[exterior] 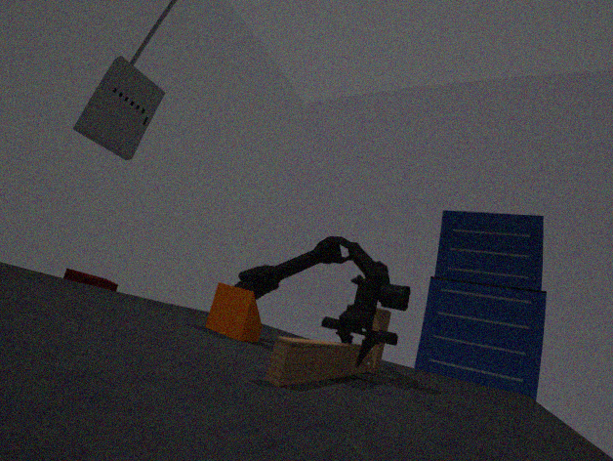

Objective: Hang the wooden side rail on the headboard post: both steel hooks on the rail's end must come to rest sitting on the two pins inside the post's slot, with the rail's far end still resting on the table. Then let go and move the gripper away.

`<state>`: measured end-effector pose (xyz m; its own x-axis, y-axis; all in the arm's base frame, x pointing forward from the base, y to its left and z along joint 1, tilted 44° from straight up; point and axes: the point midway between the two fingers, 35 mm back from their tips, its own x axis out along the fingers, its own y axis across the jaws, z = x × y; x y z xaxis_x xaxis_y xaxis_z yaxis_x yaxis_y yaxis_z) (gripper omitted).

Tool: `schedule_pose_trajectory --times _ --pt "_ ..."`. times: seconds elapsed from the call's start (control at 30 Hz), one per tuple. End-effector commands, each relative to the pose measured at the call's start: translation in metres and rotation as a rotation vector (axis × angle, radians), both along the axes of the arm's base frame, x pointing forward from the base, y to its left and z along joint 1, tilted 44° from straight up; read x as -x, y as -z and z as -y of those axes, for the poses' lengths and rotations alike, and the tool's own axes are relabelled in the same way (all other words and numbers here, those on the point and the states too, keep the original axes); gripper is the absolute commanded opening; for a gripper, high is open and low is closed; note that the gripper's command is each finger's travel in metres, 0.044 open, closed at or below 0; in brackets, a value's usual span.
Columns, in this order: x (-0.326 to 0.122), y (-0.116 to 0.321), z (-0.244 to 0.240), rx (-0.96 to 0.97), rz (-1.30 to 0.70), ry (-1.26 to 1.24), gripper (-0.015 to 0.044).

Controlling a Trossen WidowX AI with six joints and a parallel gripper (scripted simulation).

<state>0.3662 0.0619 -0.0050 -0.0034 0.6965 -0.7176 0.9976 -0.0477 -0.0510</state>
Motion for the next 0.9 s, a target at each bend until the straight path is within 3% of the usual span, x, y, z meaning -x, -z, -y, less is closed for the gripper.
schedule_pose_trajectory --times 0.0,0.87 --pt "-0.0009 -0.0008 0.0011 0.000 0.017 -0.009 0.0000" --pt "-0.0009 -0.0039 0.0041 0.000 0.017 -0.009 0.0000"
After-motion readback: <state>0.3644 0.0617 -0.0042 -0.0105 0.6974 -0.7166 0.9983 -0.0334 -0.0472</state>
